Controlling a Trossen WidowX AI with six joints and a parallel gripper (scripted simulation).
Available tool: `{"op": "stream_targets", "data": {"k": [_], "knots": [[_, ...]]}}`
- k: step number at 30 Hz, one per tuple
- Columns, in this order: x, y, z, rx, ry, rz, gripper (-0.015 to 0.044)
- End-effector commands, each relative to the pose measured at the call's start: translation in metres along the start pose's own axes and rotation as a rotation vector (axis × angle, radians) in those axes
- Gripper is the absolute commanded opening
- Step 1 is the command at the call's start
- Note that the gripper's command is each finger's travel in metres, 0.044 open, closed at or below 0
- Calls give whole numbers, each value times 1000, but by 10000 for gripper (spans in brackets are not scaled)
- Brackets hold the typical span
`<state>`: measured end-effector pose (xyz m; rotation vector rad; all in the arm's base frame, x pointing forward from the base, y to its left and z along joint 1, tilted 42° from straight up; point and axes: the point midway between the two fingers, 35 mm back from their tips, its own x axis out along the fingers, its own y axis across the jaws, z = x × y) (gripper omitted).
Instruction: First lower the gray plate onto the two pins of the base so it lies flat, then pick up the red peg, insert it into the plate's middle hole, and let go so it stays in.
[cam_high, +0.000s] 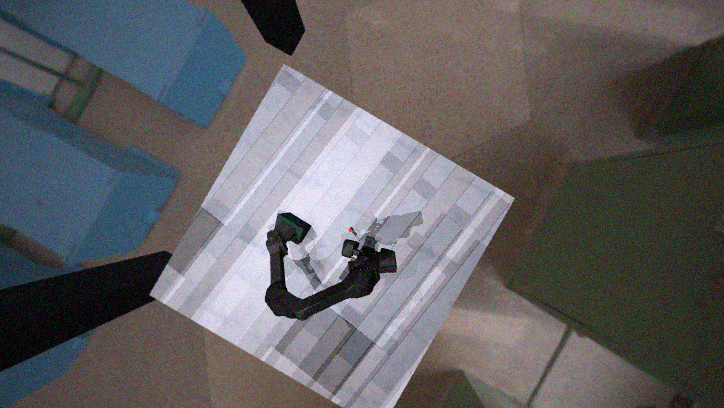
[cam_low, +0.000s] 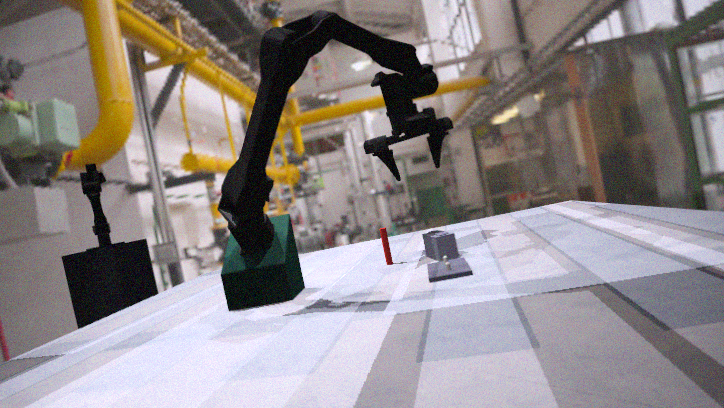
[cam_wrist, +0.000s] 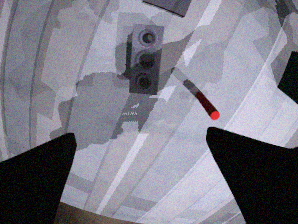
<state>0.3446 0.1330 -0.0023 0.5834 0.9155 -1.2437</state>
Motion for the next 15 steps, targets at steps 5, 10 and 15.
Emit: {"op": "stream_targets", "data": {"k": [5, 10, 15], "knots": [[29, 1, 36, 87, -124, -110, 440], [53, 0, 39, 87, -124, -109, 440], [93, -6, 44, 87, -127, -110, 440]]}}
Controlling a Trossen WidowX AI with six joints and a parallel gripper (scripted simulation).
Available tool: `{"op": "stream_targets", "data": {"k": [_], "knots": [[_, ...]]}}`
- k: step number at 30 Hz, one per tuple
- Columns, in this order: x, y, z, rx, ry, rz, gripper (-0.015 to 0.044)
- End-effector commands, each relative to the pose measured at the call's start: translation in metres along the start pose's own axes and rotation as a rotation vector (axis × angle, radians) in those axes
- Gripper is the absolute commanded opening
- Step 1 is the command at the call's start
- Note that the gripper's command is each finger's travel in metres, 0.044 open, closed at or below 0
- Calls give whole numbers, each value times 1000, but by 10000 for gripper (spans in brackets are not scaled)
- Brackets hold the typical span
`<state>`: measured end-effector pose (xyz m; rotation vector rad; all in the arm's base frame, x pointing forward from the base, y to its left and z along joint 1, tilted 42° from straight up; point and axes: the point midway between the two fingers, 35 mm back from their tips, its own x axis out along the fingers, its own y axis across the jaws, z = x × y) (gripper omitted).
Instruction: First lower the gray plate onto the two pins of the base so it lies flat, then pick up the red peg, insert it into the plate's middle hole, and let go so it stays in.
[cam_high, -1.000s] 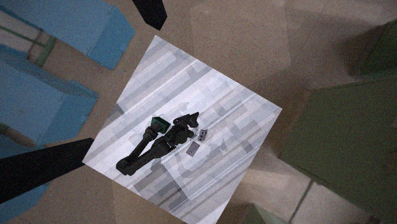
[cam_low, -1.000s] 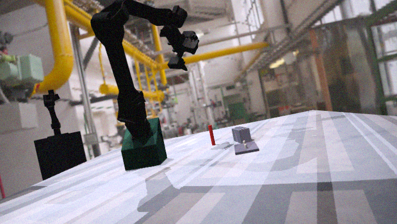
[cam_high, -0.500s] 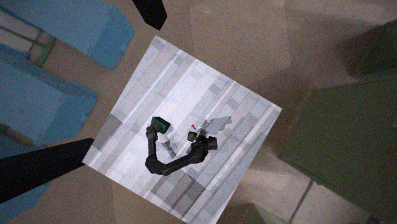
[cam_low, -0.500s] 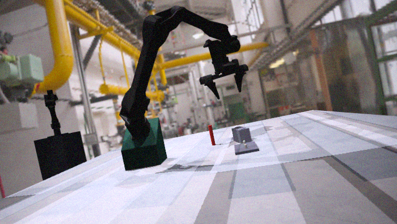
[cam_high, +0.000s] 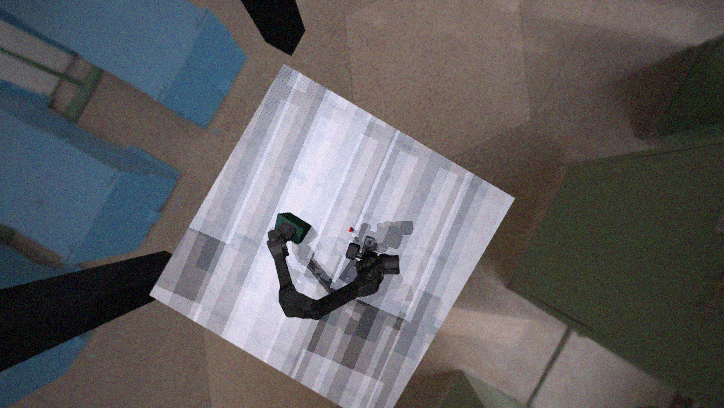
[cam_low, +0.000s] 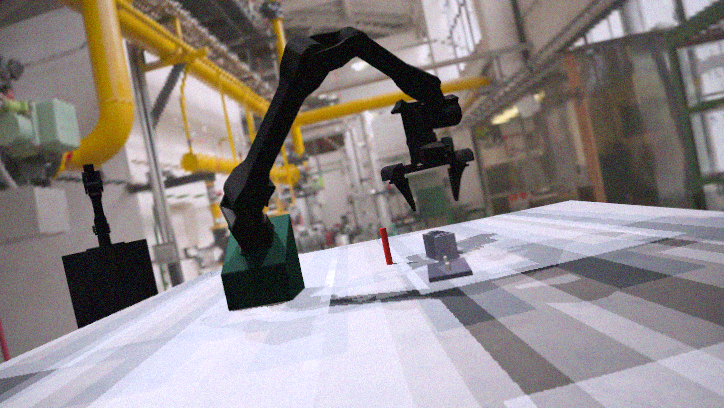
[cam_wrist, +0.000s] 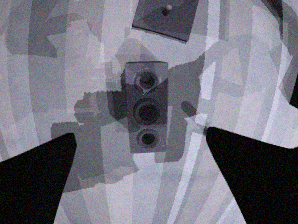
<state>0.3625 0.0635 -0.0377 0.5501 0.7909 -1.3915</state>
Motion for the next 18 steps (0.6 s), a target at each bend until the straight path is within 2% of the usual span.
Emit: {"op": "stream_targets", "data": {"k": [1, 18], "knots": [[26, -7, 0, -14, -12, -23, 440], [48, -7, -3, -14, -13, -23, 440]]}}
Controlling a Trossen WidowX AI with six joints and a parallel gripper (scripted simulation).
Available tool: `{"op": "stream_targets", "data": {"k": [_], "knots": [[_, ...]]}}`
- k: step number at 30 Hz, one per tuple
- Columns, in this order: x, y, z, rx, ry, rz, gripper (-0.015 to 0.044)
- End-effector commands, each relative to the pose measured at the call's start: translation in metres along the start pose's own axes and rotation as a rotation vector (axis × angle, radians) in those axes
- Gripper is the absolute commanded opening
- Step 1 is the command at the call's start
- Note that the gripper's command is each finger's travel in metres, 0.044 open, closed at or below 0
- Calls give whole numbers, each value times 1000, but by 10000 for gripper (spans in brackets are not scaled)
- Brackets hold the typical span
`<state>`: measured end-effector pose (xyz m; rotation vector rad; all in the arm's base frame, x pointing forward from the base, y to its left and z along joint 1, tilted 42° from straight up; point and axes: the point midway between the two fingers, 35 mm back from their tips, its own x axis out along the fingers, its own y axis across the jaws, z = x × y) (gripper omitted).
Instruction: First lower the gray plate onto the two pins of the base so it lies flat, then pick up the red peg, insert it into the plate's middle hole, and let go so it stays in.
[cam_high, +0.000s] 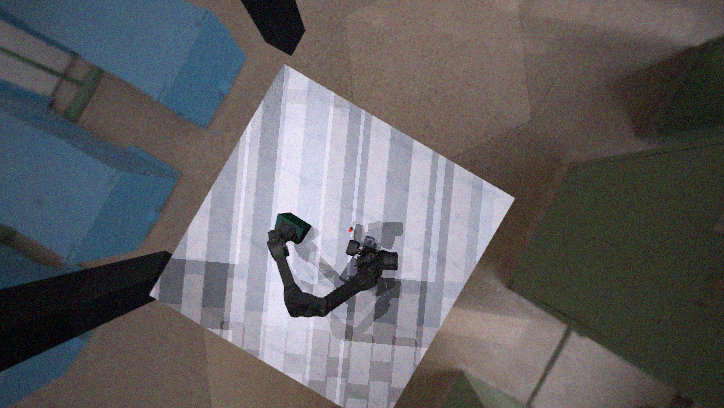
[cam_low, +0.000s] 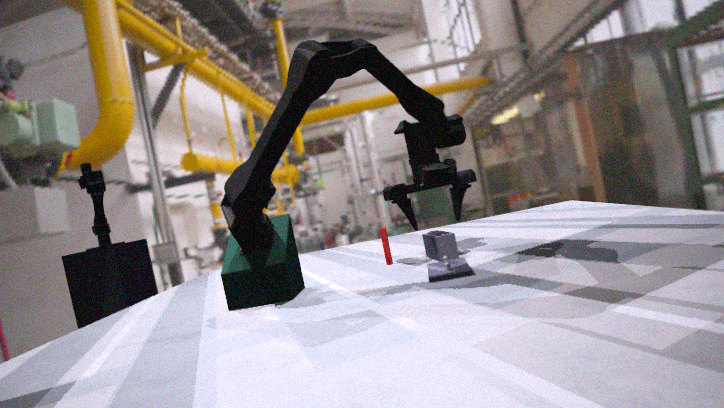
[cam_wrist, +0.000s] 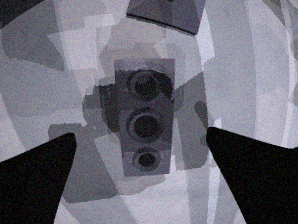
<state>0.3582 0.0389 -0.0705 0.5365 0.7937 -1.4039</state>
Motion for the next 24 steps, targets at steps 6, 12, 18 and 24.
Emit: {"op": "stream_targets", "data": {"k": [6, 12, 18, 24], "knots": [[17, -3, 0, -9, -6, -9, 440], [27, -3, 0, -9, -7, -9, 440], [37, -3, 0, -9, -7, -9, 440], [46, -3, 1, -9, -8, -9, 440]]}}
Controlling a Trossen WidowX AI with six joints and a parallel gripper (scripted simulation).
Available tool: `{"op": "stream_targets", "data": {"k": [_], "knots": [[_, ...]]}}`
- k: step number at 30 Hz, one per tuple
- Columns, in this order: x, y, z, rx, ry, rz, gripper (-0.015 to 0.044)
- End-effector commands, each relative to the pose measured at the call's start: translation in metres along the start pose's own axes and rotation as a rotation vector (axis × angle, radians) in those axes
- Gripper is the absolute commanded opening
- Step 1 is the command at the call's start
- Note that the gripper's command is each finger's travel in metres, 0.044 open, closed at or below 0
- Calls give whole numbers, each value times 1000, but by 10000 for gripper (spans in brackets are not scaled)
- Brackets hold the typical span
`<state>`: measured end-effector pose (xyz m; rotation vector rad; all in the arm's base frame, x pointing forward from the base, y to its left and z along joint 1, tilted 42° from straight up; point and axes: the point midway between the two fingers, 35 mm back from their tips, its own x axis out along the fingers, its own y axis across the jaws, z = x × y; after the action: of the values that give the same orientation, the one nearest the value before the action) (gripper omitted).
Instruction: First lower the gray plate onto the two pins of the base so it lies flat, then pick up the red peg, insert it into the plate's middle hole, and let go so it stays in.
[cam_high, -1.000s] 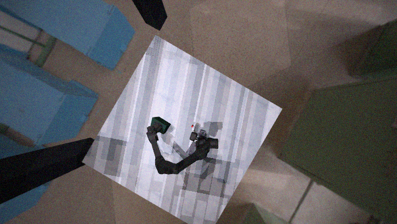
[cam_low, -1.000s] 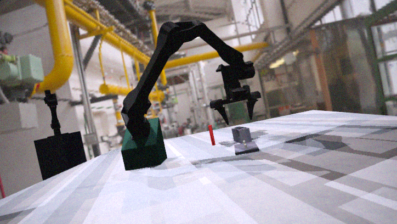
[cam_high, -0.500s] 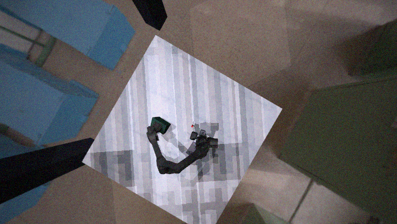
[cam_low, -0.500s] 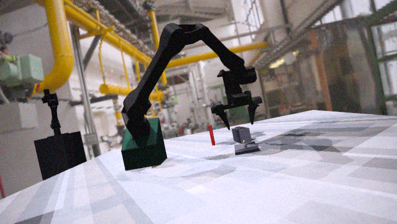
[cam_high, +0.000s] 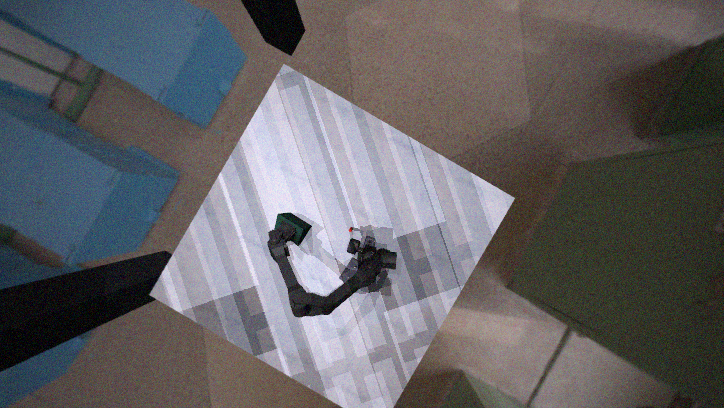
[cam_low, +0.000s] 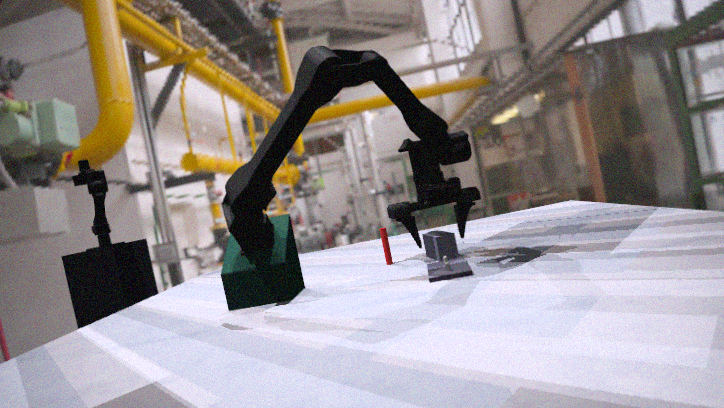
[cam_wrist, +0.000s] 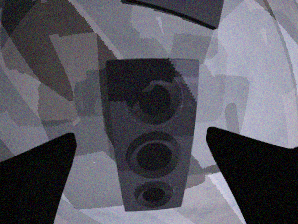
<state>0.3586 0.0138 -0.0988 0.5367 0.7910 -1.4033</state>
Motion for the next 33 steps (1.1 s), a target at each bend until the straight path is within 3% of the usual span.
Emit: {"op": "stream_targets", "data": {"k": [1, 9, 21, 33], "knots": [[10, -4, 0, -10, -6, -11, 440], [20, -5, 0, -10, -8, -11, 440], [20, -5, 0, -10, -8, -11, 125], [20, -5, 0, -10, -8, -11, 45]]}}
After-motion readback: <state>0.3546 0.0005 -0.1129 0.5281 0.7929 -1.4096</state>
